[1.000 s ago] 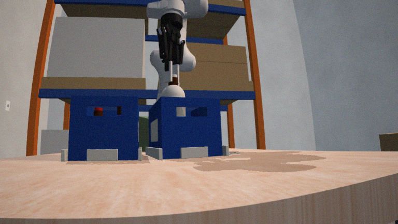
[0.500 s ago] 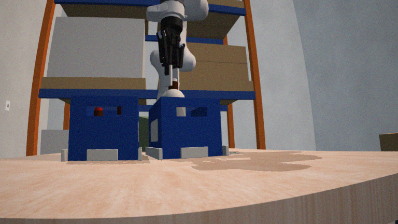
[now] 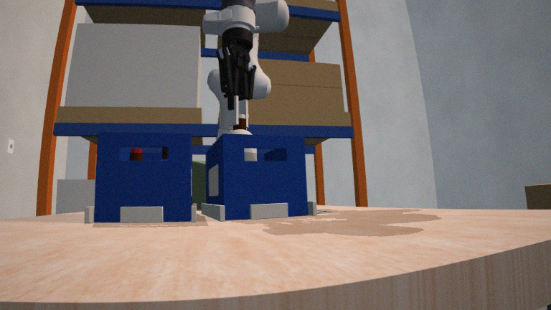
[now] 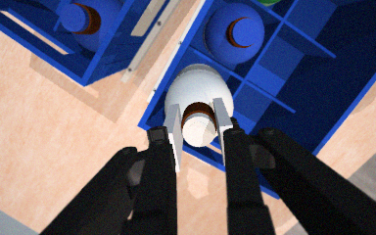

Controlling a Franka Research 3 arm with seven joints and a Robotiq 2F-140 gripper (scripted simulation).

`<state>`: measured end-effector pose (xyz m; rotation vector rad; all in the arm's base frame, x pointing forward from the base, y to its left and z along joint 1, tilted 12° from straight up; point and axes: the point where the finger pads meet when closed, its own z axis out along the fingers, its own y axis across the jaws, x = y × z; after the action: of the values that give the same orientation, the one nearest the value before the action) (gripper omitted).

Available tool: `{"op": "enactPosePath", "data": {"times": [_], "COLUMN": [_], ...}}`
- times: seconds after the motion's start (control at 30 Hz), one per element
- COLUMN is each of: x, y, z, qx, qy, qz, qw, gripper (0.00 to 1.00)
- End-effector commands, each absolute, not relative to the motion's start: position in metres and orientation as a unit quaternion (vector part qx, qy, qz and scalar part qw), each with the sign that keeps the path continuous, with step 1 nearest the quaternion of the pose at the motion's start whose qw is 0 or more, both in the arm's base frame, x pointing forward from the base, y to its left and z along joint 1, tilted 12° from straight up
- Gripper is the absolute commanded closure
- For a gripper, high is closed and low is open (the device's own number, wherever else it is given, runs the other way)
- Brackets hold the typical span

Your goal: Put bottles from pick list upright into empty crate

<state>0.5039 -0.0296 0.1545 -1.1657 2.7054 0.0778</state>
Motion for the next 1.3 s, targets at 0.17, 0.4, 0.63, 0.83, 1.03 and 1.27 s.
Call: {"op": "enactPosePath", "data": {"times": [0.17, 0.4, 0.63, 0.83, 1.03, 1.27], "x": [0.51, 0.511, 0.512, 0.513, 0.514, 0.515], "y": [-0.028, -0.027, -0.027, -0.026, -0.025, -0.024], "z": [0.151, 0.144, 0.139, 0.133, 0.13, 0.123], "qx": [-0.396, -0.396, -0.396, -0.396, -0.396, -0.396], "qy": [0.912, 0.912, 0.912, 0.912, 0.912, 0.912], "qz": [0.023, 0.023, 0.023, 0.023, 0.023, 0.023], "qw": [0.105, 0.105, 0.105, 0.105, 0.105, 0.105], "gripper": [1.0, 1.0, 1.0, 1.0, 1.0, 1.0]}}
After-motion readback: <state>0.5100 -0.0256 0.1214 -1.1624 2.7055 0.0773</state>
